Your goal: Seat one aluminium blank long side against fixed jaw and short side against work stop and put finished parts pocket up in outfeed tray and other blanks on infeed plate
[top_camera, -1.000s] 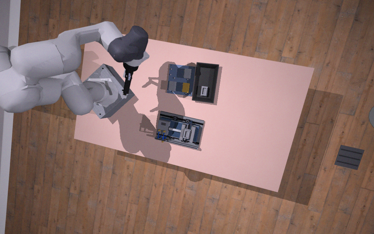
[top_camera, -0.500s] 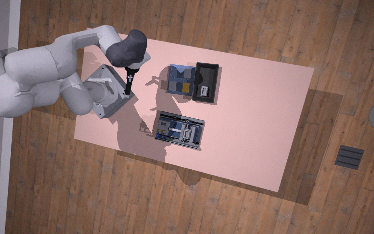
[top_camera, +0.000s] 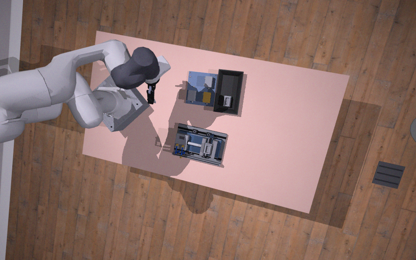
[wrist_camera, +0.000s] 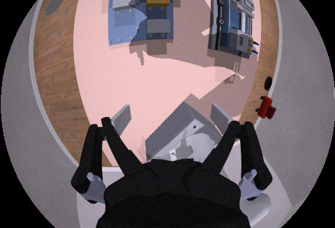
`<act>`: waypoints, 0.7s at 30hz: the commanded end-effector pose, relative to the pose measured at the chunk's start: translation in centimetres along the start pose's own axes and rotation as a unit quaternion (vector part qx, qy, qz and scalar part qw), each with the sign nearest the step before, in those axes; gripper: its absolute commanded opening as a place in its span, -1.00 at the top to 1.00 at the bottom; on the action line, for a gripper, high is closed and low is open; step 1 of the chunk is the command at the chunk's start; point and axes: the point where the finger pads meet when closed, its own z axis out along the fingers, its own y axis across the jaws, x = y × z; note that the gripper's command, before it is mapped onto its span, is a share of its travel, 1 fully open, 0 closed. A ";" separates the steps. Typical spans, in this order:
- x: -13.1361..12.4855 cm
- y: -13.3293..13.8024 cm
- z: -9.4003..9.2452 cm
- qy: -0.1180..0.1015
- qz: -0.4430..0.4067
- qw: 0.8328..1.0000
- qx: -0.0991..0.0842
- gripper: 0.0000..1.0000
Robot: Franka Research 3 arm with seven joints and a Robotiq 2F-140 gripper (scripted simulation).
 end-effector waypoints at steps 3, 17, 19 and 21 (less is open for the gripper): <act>4.0 -2.5 -1.2 0.068 0.006 0.995 0.078 -1.00; 6.6 -3.3 -3.3 0.121 0.025 0.983 0.135 -1.00; 6.6 -3.3 -3.3 0.121 0.025 0.983 0.135 -1.00; 6.6 -3.3 -3.3 0.121 0.025 0.983 0.135 -1.00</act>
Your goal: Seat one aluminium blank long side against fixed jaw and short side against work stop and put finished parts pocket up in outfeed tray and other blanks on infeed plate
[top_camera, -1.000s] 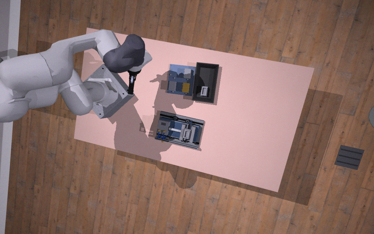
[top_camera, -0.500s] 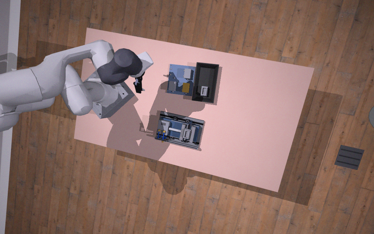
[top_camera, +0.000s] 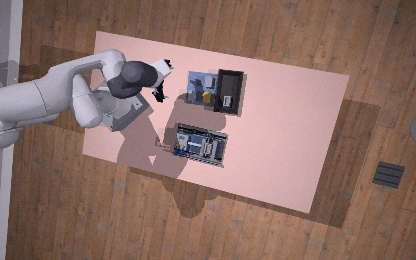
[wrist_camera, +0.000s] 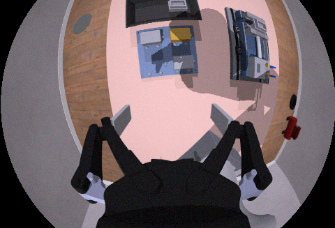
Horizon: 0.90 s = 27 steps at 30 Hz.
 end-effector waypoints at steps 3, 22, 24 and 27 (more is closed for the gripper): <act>0.3 -0.3 0.0 0.005 -0.004 1.000 0.005 -1.00; 0.3 -0.3 0.0 0.005 -0.004 1.000 0.005 1.00; 0.3 -0.3 0.0 0.005 -0.004 1.000 0.005 1.00; 0.3 -0.3 0.0 0.005 -0.004 1.000 0.005 1.00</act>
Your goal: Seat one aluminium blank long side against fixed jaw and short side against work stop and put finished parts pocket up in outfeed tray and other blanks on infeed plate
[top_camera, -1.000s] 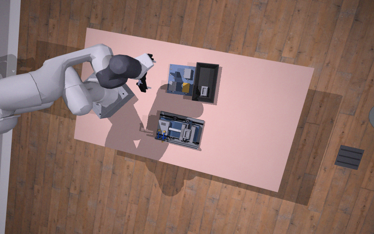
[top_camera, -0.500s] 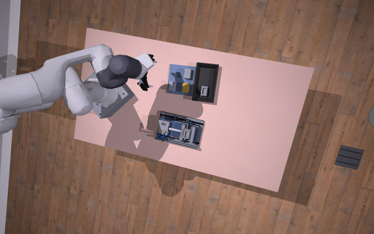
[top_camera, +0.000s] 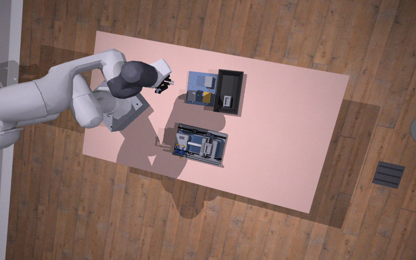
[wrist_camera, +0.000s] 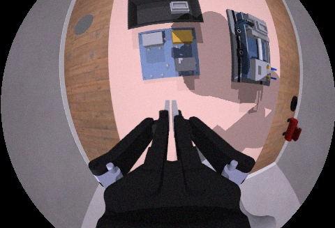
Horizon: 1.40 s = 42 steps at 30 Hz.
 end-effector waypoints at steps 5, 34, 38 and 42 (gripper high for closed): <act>-0.1 0.0 0.1 -0.001 -0.003 1.000 0.000 1.00; -0.1 0.0 0.9 -0.001 -0.003 1.000 0.000 1.00; -0.1 0.0 1.6 -0.001 -0.003 1.000 0.000 1.00; -0.1 0.0 2.3 -0.001 -0.003 1.000 0.000 1.00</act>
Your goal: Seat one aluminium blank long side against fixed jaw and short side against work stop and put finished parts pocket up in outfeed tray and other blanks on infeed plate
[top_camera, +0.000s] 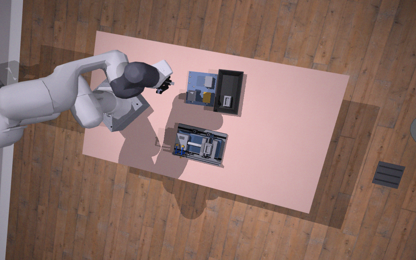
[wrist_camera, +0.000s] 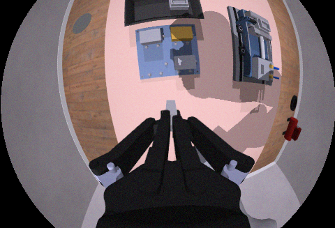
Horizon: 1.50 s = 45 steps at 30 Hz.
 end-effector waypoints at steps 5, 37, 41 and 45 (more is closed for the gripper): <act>0.2 -0.2 1.5 0.004 -0.003 1.000 0.004 1.00; 0.3 -0.3 5.1 0.004 -0.003 1.000 0.004 1.00; 0.3 -0.3 5.2 0.004 -0.003 1.000 0.004 1.00; 0.3 -0.3 5.2 0.004 -0.003 1.000 0.004 1.00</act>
